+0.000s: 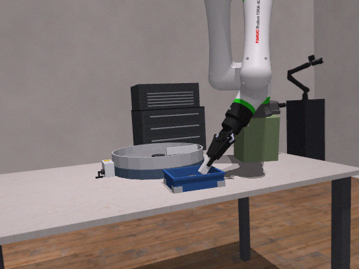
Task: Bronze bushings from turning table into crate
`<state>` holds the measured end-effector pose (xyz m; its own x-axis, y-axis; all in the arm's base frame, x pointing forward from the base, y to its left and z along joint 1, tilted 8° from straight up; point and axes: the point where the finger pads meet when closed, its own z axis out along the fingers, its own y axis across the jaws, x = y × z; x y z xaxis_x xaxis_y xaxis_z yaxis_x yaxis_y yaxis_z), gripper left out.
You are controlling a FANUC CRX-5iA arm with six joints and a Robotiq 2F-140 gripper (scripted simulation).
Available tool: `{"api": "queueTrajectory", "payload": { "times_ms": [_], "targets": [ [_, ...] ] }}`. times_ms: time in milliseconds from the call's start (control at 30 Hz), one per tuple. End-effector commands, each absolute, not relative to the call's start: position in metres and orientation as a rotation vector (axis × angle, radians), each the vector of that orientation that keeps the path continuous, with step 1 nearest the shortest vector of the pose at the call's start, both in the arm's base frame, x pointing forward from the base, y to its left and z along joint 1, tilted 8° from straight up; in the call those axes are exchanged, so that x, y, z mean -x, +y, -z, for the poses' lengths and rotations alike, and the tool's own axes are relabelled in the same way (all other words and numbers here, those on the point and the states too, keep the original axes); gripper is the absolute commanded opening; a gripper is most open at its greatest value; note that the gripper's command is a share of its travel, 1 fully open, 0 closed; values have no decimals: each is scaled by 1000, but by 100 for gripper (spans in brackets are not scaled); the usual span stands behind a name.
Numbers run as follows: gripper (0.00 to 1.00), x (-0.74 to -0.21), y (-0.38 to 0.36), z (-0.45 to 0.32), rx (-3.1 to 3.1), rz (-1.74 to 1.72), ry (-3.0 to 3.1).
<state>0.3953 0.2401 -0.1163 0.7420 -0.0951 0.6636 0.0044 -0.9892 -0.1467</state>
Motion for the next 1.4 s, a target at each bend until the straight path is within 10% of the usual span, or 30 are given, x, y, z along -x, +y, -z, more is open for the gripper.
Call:
{"api": "queueTrajectory", "payload": {
  "times_ms": [0,1367],
  "targets": [
    [0,-395,240,116,2801,1079,73],
    [7,-395,240,116,2801,1079,73]
  ]
}}
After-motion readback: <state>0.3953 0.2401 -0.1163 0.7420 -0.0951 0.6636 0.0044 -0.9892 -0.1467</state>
